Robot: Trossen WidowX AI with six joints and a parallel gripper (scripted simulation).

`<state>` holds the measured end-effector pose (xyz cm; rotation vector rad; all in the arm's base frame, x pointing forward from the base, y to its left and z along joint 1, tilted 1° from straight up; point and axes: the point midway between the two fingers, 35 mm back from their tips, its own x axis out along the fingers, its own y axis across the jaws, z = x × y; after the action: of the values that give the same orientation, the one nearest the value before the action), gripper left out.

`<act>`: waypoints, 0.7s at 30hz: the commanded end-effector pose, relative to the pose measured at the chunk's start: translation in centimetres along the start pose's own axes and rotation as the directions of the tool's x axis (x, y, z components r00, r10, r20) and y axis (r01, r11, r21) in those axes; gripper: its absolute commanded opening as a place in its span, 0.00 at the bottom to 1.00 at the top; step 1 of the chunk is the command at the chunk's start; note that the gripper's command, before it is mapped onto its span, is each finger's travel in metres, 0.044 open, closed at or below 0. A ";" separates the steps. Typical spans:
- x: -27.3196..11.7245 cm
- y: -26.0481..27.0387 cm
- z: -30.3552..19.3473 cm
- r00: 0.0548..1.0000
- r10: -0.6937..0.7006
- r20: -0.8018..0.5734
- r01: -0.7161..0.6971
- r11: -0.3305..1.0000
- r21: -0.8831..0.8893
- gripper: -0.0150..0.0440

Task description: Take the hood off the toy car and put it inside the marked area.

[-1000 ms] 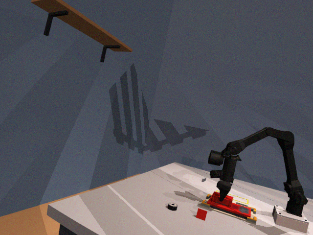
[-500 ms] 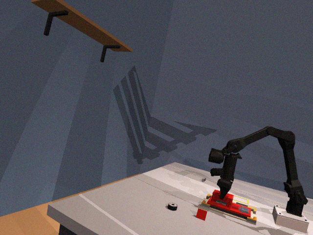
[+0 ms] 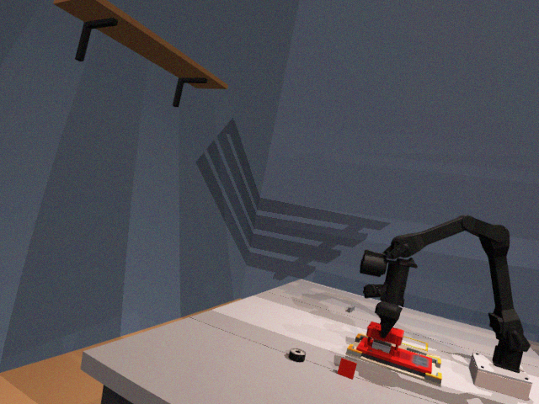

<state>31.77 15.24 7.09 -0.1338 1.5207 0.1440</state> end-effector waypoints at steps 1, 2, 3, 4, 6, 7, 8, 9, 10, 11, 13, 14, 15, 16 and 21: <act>-1.5 0.1 0.2 1.000 0.003 0.012 -0.003 1.000 0.000 0.25; -1.9 0.1 0.2 1.000 0.003 0.012 -0.003 1.000 0.000 0.25; -2.2 0.1 0.2 1.000 0.003 0.012 -0.003 1.000 0.000 0.25; -2.6 0.1 0.2 1.000 0.003 0.012 -0.003 1.000 0.000 0.25; -3.3 0.0 0.2 1.000 0.003 0.012 -0.003 1.000 0.000 0.25; -3.6 0.0 0.1 1.000 0.003 0.012 -0.003 1.000 0.000 0.25; -3.8 0.0 0.1 1.000 0.003 0.012 -0.003 1.000 0.000 0.25; -3.9 0.0 0.1 1.000 0.003 0.012 -0.003 1.000 0.000 0.25; -3.1 0.0 0.1 1.000 0.002 0.007 -0.002 1.000 0.000 0.25; -3.1 -0.2 0.1 1.000 0.002 0.007 -0.002 1.000 0.000 0.25; -3.1 -0.8 0.2 1.000 0.001 0.007 -0.001 1.000 0.000 0.25; -3.1 -1.2 0.3 1.000 0.001 0.007 -0.001 1.000 0.000 0.25; -3.1 -1.5 0.3 1.000 0.001 0.007 -0.001 1.000 0.000 0.25; -3.1 -1.9 0.4 1.000 0.000 0.007 0.000 1.000 0.000 0.25; -3.2 -3.6 0.6 1.000 -0.001 0.007 0.001 1.000 0.000 0.25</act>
<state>32.57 12.69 10.21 -0.1339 1.5147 0.1396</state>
